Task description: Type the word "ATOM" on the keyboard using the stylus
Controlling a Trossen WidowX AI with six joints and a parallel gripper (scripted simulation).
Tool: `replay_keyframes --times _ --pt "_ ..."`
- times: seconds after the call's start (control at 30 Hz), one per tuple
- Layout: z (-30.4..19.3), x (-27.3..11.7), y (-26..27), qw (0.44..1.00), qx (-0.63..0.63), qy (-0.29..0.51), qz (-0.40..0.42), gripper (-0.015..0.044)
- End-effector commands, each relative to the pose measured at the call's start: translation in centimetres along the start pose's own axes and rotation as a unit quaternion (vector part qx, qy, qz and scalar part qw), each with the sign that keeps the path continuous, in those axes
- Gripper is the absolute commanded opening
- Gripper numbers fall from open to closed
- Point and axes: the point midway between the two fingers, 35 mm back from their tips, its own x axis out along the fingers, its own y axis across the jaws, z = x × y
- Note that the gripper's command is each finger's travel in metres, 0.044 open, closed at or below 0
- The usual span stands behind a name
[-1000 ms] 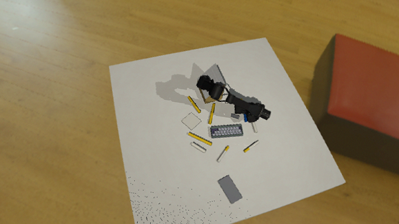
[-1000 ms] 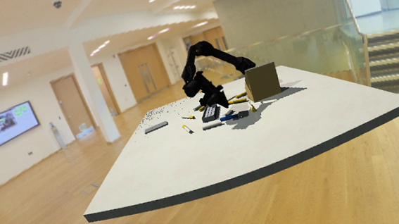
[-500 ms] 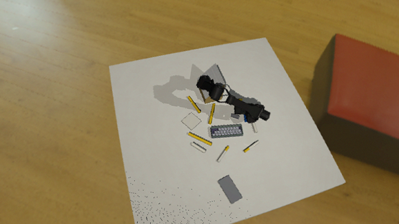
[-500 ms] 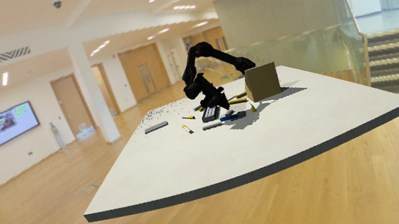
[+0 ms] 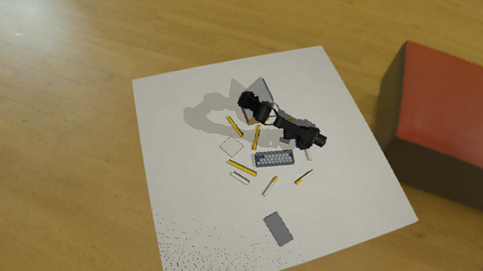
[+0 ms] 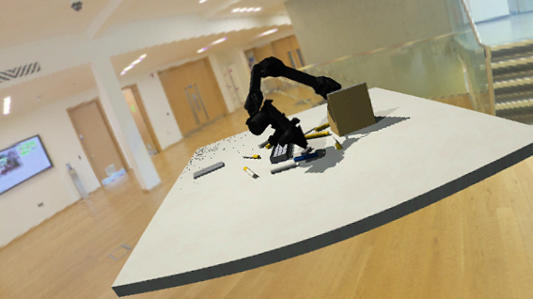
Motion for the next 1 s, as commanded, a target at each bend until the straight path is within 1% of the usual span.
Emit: replay_keyframes --times 0.0,0.97 --pt "0.1 0.4 0.0 1.0 -0.002 -0.001 -0.002 0.015" --pt "0.9 1.8 0.1 1.0 -0.002 -0.001 -0.003 0.015"
